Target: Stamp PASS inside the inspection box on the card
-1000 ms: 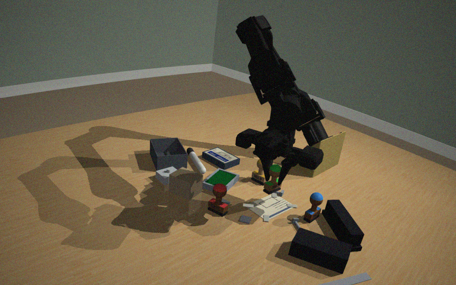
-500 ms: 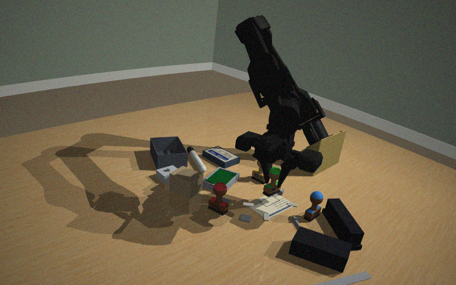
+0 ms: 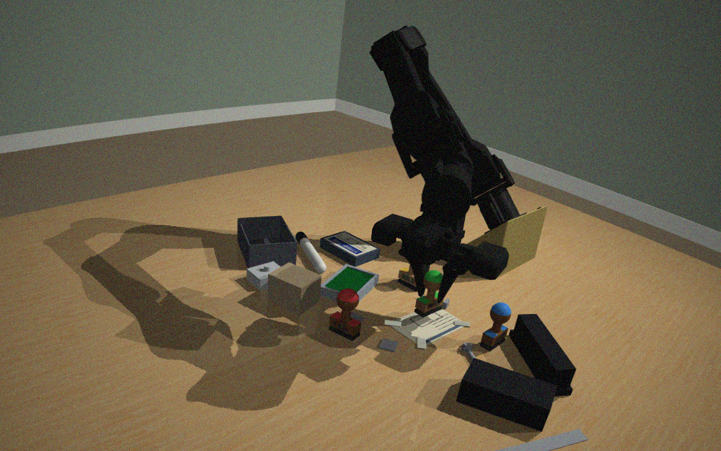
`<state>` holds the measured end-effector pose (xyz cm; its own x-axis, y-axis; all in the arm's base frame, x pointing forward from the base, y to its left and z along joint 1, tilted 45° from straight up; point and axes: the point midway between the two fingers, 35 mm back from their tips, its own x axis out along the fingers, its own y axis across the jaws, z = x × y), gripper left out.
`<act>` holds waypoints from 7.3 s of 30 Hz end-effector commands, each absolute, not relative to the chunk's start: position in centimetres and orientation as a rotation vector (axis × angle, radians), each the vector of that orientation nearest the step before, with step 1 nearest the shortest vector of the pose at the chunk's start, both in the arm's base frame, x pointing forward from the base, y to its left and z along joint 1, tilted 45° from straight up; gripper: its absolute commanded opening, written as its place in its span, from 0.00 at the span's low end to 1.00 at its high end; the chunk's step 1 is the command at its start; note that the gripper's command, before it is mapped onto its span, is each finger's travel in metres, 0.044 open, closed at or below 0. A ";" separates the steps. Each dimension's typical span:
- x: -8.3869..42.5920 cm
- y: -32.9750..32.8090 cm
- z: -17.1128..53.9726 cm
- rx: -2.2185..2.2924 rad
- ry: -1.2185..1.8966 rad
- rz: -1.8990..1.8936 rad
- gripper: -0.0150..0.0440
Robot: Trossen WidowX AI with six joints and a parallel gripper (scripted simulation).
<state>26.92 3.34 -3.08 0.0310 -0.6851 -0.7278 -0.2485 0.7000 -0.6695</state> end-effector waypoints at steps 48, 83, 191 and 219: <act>26.7 2.0 -4.2 -0.804 1.547 -0.398 0.25; 26.7 1.9 -4.3 -0.804 1.547 -0.398 0.25; 36.2 13.0 -3.8 -0.793 1.541 -0.399 0.25; 38.3 12.6 -7.2 -0.791 1.539 -0.399 0.25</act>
<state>38.39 13.20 -6.69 0.0387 -0.6802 -0.7320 -0.2385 0.7051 -0.6678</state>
